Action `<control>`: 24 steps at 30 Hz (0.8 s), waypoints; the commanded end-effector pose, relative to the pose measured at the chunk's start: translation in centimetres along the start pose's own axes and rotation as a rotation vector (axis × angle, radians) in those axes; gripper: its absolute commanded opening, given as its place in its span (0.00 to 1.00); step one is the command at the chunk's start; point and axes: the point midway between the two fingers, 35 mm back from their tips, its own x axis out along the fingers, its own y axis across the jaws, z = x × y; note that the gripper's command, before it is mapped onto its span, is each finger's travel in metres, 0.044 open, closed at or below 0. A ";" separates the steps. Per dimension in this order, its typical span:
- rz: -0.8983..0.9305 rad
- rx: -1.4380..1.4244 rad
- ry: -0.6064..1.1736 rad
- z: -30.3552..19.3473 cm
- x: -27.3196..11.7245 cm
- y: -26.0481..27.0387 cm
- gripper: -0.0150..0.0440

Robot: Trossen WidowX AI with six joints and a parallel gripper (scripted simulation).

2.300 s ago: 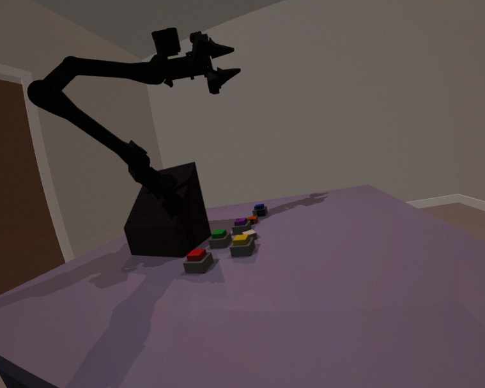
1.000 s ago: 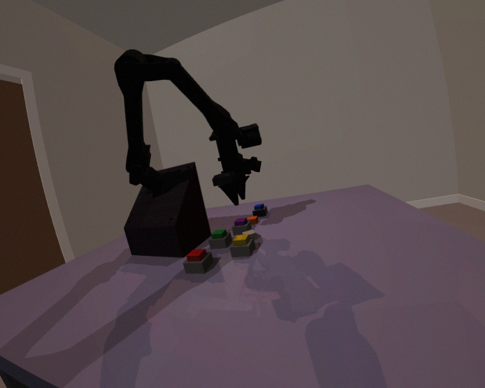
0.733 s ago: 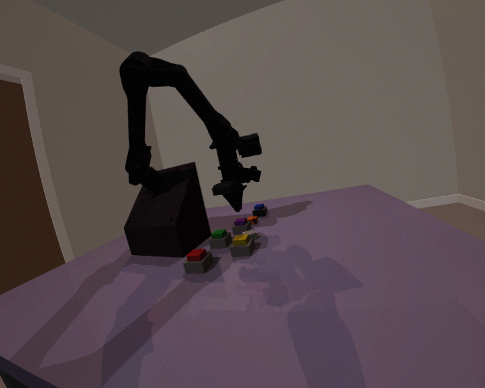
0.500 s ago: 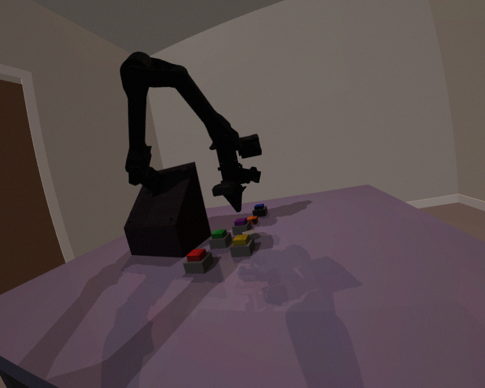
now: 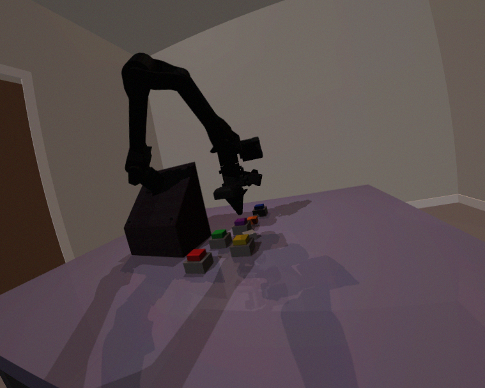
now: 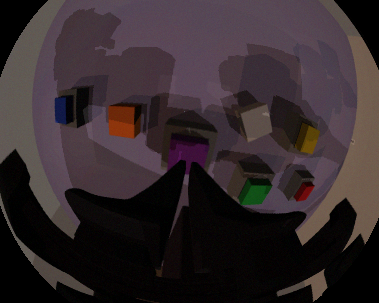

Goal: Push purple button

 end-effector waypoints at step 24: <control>-0.008 -0.012 0.008 -0.4 2.4 0.0 0.29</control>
